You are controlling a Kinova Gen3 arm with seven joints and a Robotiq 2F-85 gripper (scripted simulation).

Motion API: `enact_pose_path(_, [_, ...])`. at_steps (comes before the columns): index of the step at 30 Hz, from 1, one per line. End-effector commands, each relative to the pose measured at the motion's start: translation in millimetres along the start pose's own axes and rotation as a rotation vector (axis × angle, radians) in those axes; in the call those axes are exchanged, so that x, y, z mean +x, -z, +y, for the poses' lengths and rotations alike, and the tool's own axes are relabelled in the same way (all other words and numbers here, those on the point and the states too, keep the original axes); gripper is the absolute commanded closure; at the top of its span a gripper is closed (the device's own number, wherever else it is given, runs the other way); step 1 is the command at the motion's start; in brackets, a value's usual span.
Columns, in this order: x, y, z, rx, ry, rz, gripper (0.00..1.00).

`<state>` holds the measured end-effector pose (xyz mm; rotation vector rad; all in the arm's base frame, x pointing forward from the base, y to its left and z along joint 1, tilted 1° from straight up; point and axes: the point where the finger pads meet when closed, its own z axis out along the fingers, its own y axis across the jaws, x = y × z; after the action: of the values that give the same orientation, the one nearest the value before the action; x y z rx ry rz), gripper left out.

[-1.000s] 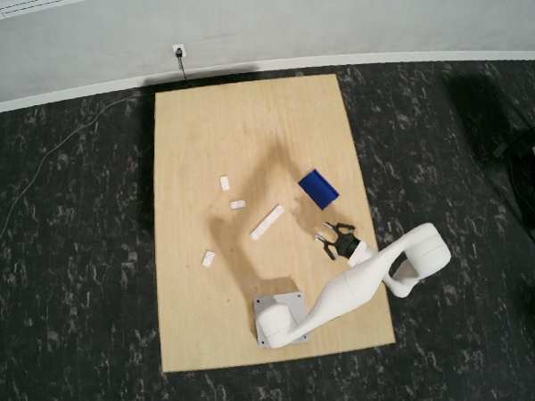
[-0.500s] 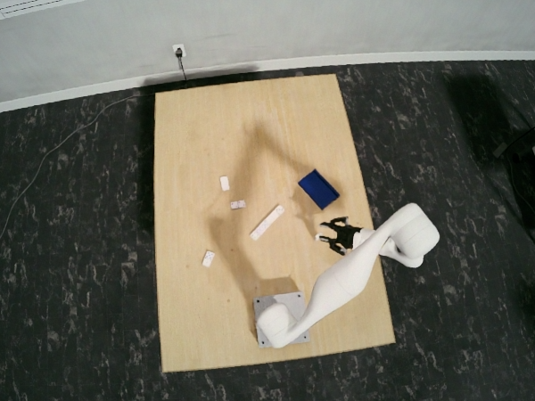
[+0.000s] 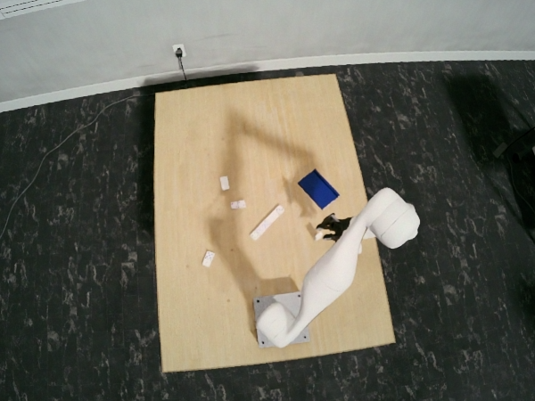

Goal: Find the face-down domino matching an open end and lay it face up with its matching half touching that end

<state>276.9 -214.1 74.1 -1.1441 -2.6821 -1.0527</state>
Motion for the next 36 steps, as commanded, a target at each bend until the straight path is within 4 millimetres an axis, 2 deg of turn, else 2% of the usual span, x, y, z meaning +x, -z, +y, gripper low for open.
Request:
enact_pose_path(1, [0.5, -0.1, 1.2, 0.063, 0.084, -0.018, 0.51])
enact_pose_path(13, [1.3, -0.9, 1.4, 0.277, 0.377, -0.060, 0.51])
enact_pose_path(36, [2.1, -1.6, 2.1, 0.505, 0.692, -0.106, 0.51])
